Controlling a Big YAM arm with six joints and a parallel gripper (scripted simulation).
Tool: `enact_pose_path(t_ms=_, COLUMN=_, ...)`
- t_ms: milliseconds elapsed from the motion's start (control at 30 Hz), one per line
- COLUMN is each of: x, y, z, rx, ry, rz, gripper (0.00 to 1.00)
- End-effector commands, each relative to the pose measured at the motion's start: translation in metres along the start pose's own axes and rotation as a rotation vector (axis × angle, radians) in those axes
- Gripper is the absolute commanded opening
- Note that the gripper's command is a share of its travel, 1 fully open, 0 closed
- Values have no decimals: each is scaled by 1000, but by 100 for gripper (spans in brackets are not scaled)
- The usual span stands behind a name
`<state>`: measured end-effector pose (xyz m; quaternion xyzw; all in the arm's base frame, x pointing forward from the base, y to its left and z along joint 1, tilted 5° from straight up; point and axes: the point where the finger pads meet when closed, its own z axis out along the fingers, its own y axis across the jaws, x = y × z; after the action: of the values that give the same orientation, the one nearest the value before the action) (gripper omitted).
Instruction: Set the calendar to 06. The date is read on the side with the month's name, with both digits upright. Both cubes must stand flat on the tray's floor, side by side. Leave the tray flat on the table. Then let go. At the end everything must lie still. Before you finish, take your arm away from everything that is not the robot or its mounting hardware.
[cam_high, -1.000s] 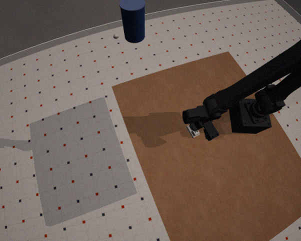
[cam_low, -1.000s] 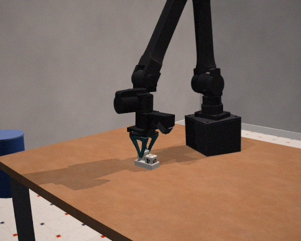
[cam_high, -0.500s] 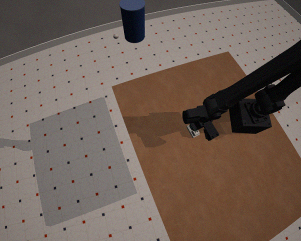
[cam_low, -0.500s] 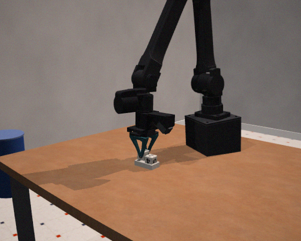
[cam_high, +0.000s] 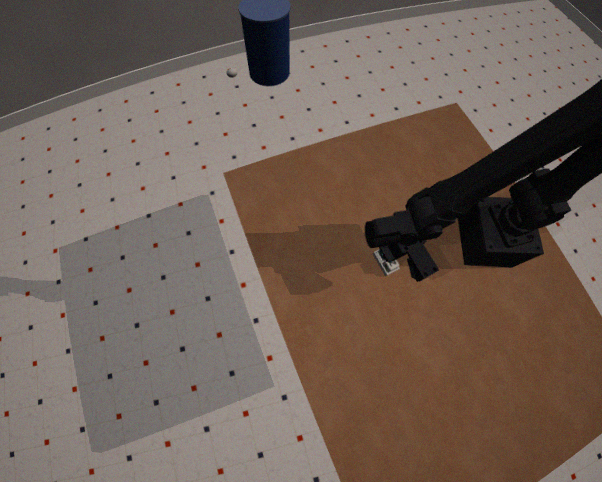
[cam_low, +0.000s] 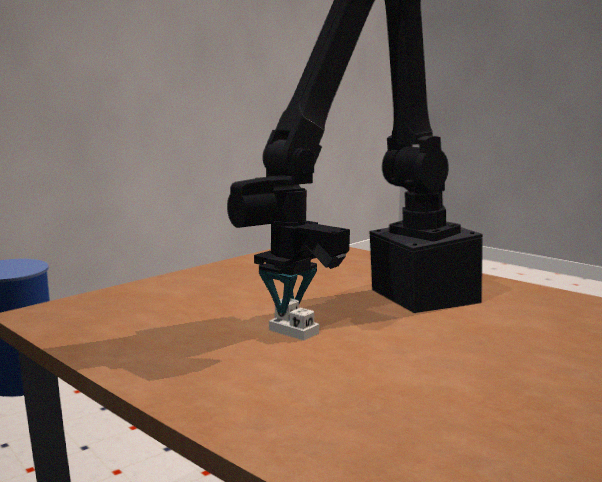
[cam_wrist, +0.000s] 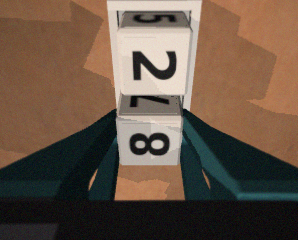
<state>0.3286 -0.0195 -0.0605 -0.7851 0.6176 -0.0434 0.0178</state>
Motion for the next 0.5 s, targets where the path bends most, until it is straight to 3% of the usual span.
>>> enact_pose_path(t_ms=0, x=9, y=-20, z=-2, rx=30, ry=6, rz=-3, gripper=26)
enact_pose_path(t_ms=467, x=10, y=-21, z=2, rx=35, ry=7, rz=-2, gripper=26)
